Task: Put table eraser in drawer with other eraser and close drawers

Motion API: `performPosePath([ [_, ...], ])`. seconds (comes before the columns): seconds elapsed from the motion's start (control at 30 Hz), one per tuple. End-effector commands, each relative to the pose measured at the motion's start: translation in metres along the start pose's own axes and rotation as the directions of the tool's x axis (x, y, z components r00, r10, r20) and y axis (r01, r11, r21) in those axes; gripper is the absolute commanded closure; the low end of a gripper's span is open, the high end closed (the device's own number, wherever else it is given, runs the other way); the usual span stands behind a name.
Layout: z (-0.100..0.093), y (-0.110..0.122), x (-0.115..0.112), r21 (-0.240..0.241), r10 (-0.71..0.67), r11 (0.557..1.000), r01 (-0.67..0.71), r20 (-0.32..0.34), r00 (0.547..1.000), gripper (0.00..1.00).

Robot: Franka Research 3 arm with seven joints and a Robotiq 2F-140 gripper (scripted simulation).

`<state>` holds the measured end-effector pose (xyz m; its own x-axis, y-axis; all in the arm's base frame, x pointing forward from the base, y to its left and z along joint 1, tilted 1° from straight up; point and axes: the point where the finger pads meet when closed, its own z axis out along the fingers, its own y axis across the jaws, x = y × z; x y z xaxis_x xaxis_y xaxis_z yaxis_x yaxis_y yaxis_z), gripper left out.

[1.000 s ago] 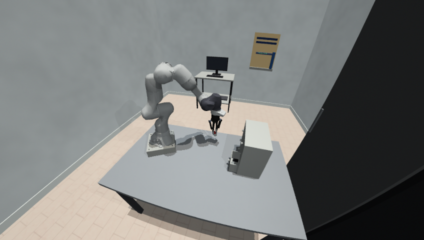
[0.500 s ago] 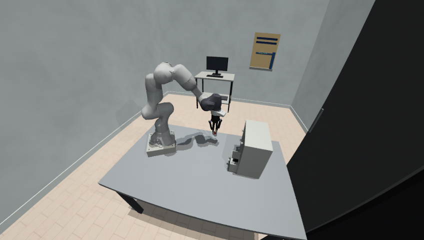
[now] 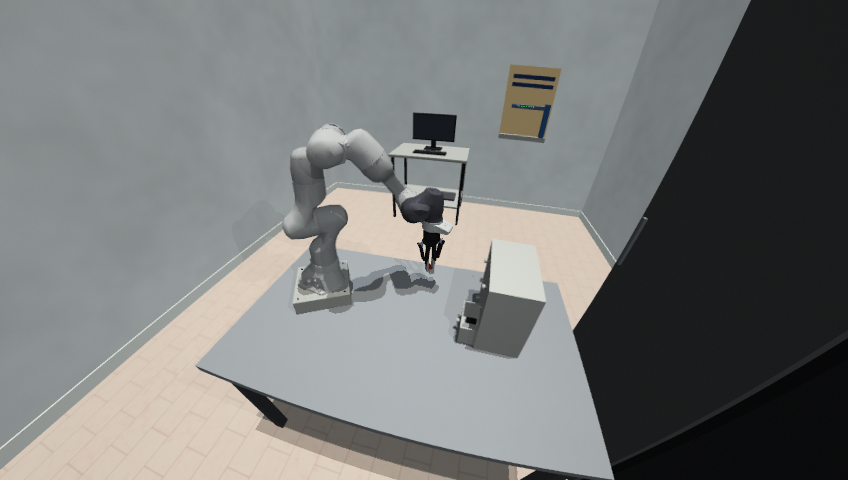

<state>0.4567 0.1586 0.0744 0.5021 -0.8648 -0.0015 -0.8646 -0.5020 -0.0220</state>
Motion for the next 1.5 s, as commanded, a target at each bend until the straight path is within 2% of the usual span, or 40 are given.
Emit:
performPosePath([
  [0.0,0.0,0.0,0.0,-0.001,-0.019,1.0,0.019,0.0,1.0,0.89],
  [0.03,0.0,0.0,0.0,-0.001,-0.019,1.0,0.019,0.0,1.0,0.89],
  [0.07,0.0,0.002,0.012,-0.002,-0.066,0.998,0.066,0.001,0.998,0.89],
  [0.73,0.0,0.002,0.012,-0.002,-0.066,0.998,0.066,0.001,0.998,0.89],
  [0.77,0.0,0.005,0.027,-0.003,-0.124,0.992,0.124,0.002,0.992,0.89],
  [1.47,0.0,0.005,0.027,-0.003,-0.124,0.992,0.124,0.002,0.992,0.89],
])
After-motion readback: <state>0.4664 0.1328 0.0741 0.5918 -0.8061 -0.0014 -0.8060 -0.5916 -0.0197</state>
